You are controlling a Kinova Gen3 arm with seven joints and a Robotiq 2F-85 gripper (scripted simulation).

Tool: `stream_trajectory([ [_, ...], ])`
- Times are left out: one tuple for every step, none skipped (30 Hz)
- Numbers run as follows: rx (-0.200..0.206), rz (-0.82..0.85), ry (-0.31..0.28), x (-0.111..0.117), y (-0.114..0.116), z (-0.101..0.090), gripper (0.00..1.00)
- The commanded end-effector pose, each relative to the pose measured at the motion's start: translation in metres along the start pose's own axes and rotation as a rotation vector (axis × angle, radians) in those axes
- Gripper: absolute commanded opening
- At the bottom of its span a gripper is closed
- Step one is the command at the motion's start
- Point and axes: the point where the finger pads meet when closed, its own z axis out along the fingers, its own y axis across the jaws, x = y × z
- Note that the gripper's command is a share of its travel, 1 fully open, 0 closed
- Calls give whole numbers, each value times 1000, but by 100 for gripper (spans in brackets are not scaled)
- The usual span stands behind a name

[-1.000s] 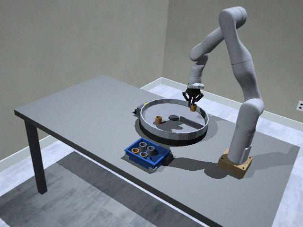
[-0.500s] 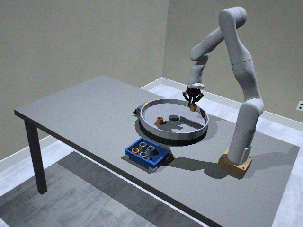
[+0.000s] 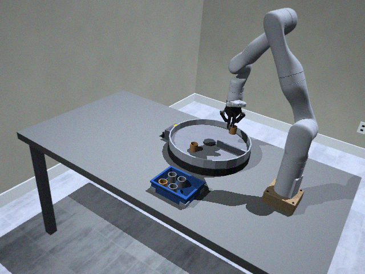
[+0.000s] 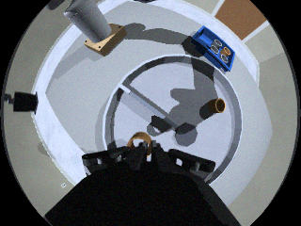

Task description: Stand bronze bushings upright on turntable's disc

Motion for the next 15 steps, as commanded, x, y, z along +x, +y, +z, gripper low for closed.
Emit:
stream_trajectory([
  [-1, 0, -1, 0, 0, -1, 0],
  [-1, 0, -1, 0, 0, -1, 0],
  [-1, 0, -1, 0, 0, -1, 0],
  [-1, 0, -1, 0, 0, -1, 0],
  [-1, 0, -1, 0, 0, -1, 0],
  [-1, 0, -1, 0, 0, -1, 0],
  [-1, 0, -1, 0, 0, -1, 0],
  [-1, 0, -1, 0, 0, 0, 0],
  [-1, 0, -1, 0, 0, 1, 0],
  [-1, 0, -1, 0, 0, 4, 0],
  [-1, 0, -1, 0, 0, 4, 0],
  [-1, 0, -1, 0, 0, 4, 0],
  [-1, 0, -1, -1, 0, 9, 0],
  [-1, 0, -1, -1, 0, 14, 0],
  [-1, 0, -1, -1, 0, 20, 0],
])
